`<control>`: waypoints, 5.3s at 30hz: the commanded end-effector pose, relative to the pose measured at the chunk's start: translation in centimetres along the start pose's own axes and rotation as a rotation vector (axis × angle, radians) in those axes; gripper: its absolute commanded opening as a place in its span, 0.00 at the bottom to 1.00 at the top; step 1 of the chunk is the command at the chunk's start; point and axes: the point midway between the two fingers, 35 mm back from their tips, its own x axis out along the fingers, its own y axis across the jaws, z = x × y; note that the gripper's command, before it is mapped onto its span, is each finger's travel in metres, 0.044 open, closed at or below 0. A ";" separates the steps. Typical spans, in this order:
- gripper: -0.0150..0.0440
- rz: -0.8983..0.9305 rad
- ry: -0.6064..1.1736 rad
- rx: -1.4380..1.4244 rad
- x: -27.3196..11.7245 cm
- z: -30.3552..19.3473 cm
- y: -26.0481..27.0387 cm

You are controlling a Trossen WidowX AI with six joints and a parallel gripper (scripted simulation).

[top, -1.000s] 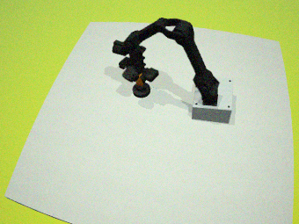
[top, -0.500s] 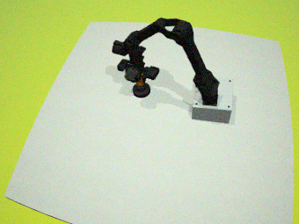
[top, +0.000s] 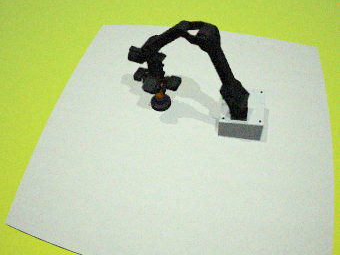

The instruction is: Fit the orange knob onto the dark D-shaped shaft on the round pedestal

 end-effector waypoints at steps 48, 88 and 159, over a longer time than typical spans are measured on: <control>0.25 0.002 -0.001 -0.299 -0.5 0.0 0.2; 0.25 0.002 -0.002 -0.431 -0.5 0.0 0.2; 0.25 0.002 -0.002 -0.842 0.1 0.0 0.2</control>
